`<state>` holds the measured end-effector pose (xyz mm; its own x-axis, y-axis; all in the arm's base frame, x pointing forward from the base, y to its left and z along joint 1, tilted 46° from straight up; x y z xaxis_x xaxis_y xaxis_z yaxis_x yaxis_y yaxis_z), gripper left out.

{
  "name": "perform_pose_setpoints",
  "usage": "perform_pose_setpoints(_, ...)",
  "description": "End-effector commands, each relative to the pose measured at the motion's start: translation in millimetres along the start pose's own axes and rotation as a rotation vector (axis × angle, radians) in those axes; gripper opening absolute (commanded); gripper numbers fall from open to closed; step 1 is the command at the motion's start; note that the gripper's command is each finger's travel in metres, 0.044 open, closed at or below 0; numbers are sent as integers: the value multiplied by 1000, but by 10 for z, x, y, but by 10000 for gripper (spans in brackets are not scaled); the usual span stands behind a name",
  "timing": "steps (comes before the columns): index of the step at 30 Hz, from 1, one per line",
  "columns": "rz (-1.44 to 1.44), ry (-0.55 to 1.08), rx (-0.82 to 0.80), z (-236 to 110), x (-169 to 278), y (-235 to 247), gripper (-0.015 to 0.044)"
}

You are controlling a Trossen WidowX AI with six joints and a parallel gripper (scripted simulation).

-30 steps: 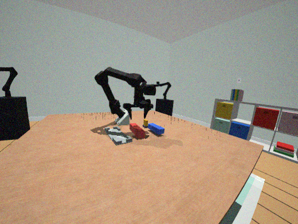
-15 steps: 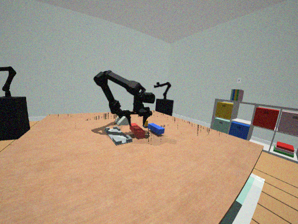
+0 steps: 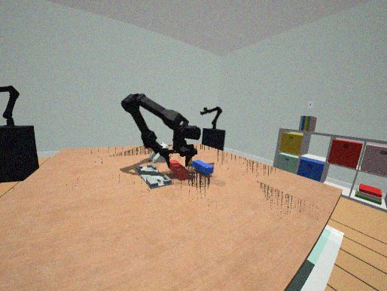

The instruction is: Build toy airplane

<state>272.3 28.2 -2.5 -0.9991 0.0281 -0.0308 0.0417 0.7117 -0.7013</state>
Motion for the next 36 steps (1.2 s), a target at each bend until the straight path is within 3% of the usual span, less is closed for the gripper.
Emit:
perform_pose_setpoints(1, -8, 0, 8, 62, 7, -6, 440)
perform_pose_setpoints(11, -9, -1, 10, 192, 14, -14, 440)
perform_pose_setpoints(20, -9, -1, 10, 192, 14, -14, 204)
perform_pose_setpoints(26, -9, -1, 10, 192, 14, -14, 164)
perform_pose_setpoints(32, -9, -1, 7, 91, -9, 0, 6)
perform_pose_setpoints(36, -10, -2, 4, -27, -31, 14, 0)
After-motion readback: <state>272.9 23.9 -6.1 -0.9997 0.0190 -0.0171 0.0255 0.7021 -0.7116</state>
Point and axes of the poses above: the point midway between the two fingers, 35 mm back from their tips, its own z axis out along the fingers, its own y axis across the jaws, x = y × z, the point moved 2 cm from there along -z, back along the fingers, and after that the axes turned 3 degrees about -z, right-handed, at the moved point
